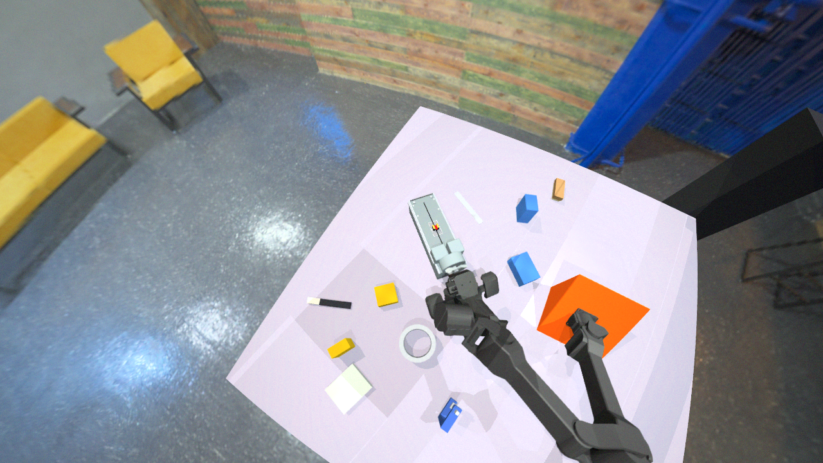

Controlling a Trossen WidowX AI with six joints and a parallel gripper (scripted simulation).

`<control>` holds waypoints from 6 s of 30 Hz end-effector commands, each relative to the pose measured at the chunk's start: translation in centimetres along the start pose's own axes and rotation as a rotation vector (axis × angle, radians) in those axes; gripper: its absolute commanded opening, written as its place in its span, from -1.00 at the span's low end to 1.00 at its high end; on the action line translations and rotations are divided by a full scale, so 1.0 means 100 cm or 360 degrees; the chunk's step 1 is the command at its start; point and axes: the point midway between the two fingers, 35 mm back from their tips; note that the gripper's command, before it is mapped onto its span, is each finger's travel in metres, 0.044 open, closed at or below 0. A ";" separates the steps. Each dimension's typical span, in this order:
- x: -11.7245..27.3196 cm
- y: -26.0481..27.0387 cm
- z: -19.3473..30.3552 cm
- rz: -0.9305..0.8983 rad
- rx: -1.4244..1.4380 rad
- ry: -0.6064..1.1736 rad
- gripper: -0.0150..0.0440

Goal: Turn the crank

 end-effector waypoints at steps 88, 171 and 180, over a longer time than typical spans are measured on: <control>0.006 -0.027 -0.009 0.0009 -0.0011 -0.0020 -0.49; 0.005 -0.027 -0.009 0.0009 -0.0011 -0.0020 -0.49; 0.005 -0.027 -0.009 0.0009 -0.0011 -0.0020 -0.49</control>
Point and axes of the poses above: the point midway between the two fingers, 35 mm back from their tips, its own x axis back along the fingers, its own y axis across the jaws, z = x × y, and after that the axes turned 8 degrees about -x, right-handed
